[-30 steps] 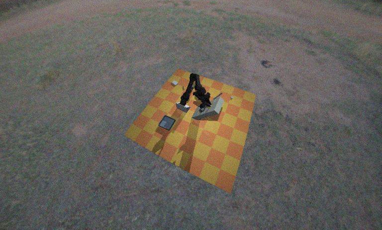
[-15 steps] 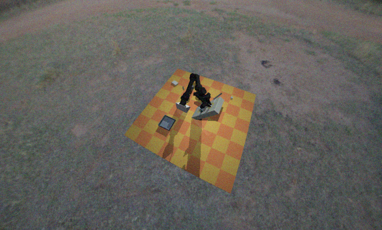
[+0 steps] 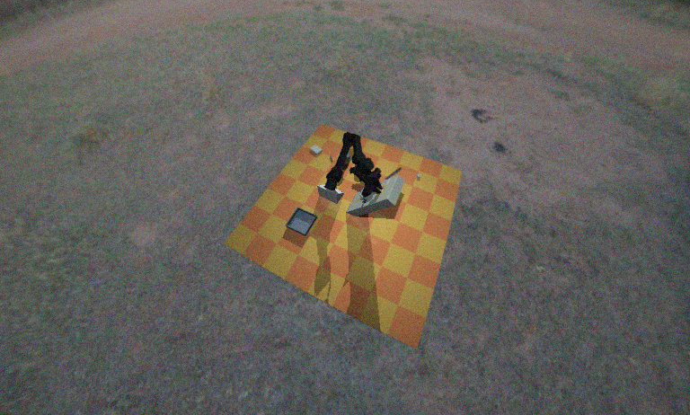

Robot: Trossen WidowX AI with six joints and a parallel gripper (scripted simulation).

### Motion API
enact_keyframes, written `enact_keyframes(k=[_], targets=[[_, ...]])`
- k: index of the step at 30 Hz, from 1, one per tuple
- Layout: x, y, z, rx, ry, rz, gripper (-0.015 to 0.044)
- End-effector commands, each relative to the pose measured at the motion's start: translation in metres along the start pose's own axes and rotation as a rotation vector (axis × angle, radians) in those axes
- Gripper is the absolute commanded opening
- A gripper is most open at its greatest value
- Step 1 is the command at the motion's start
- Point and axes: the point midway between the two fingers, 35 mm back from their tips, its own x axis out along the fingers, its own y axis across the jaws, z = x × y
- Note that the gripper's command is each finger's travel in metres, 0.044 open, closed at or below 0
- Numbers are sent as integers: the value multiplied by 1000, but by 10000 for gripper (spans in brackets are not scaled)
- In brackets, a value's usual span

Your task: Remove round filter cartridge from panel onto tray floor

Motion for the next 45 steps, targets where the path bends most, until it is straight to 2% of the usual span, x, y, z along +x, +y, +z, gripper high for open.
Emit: enact_keyframes(k=[1,11,20,22,25,45], targets=[[4,0,-1,-1,6,-5,116],[7,0,-1,-1,5,-5,116],[2,0,0,3,-2,-1,56],[2,0,0,3,-2,-1,4],[3,0,0,20,-1,-1,0],[8,0,-1,684,4,-6,0]])
